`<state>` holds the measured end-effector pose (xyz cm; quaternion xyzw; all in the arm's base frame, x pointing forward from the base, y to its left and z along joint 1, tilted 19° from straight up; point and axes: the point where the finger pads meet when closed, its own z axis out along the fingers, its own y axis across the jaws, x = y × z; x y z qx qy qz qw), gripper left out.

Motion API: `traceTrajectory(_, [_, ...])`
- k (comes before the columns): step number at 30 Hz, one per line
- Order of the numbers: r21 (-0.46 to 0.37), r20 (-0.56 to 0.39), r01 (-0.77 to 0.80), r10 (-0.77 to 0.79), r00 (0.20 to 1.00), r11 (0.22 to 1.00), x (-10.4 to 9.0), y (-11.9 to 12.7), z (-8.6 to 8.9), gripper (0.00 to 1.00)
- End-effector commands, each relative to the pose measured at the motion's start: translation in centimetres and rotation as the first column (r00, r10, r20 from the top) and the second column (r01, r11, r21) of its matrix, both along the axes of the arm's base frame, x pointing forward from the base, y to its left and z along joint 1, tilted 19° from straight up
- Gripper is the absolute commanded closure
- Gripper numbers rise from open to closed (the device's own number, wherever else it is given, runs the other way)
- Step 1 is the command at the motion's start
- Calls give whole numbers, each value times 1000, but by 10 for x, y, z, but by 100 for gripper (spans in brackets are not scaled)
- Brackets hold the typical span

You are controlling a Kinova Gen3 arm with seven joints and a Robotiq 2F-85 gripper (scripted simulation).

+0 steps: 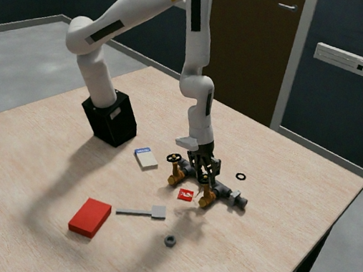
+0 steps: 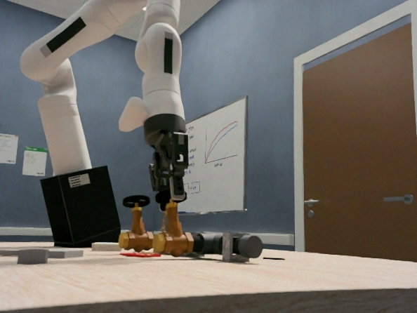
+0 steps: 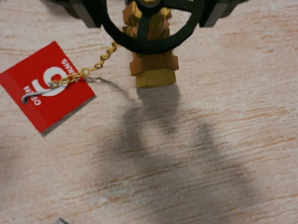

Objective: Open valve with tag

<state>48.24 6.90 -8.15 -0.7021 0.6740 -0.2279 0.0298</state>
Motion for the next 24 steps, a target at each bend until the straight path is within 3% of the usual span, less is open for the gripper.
traceTrajectory(1, [-4,-2,-14,14,1000,1000,0,0,0,41])
traceTrajectory(8, [-6,-4,-19,19,1000,1000,0,0,0,41])
traceTrajectory(9, [-6,-4,-19,19,1000,1000,0,0,0,0])
traceTrajectory(24, [-6,-4,-19,19,1000,1000,0,0,0,0])
